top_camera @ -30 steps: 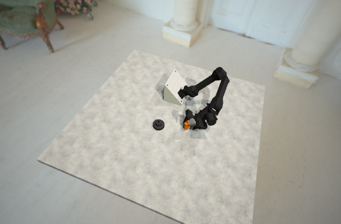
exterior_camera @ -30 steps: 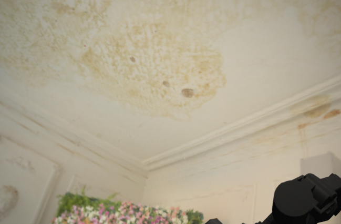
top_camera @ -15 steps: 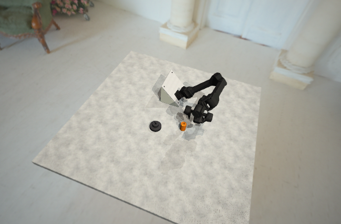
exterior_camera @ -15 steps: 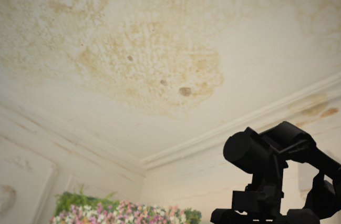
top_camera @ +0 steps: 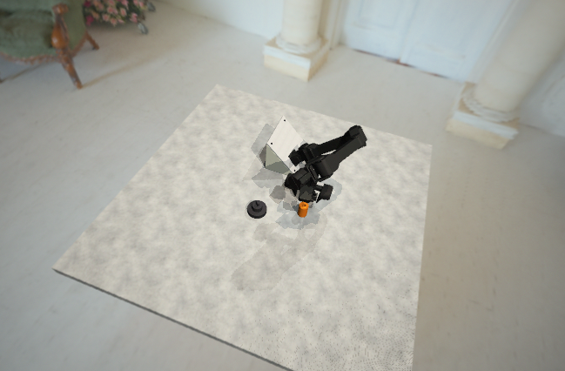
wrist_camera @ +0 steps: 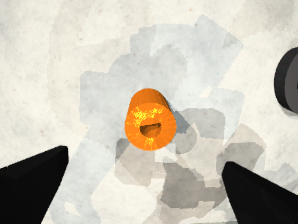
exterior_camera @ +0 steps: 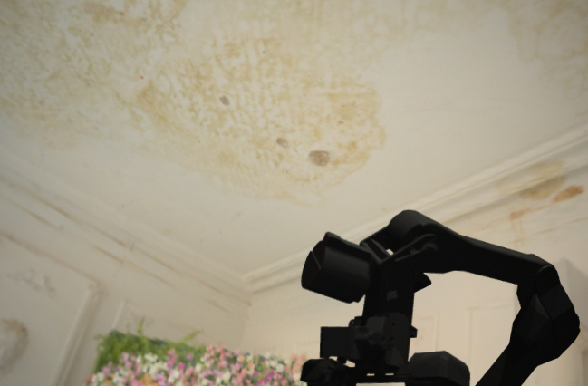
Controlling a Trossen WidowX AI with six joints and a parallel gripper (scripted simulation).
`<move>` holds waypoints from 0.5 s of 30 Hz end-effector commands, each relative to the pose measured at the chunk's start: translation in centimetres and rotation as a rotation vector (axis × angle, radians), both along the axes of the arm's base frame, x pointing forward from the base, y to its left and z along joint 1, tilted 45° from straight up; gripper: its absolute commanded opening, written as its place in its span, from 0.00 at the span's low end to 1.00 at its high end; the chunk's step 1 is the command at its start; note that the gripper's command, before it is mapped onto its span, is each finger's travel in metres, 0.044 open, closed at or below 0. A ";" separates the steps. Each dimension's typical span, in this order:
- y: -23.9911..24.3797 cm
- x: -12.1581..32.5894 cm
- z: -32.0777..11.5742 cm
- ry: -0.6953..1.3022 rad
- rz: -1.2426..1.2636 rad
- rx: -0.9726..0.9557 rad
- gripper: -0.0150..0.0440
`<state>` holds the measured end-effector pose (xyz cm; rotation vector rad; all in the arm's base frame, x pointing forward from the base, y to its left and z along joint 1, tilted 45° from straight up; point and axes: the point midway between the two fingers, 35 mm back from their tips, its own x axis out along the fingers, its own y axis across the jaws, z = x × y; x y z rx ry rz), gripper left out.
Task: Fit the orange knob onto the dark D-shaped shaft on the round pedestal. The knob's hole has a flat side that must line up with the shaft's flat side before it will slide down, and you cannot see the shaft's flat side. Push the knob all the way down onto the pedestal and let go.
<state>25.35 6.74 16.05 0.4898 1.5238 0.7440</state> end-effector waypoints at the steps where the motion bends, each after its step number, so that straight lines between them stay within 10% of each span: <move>1: 0.4 0.0 -0.8 -0.016 0.014 0.001 1.00; 15: 2.4 -0.1 -2.8 -0.017 0.014 0.001 1.00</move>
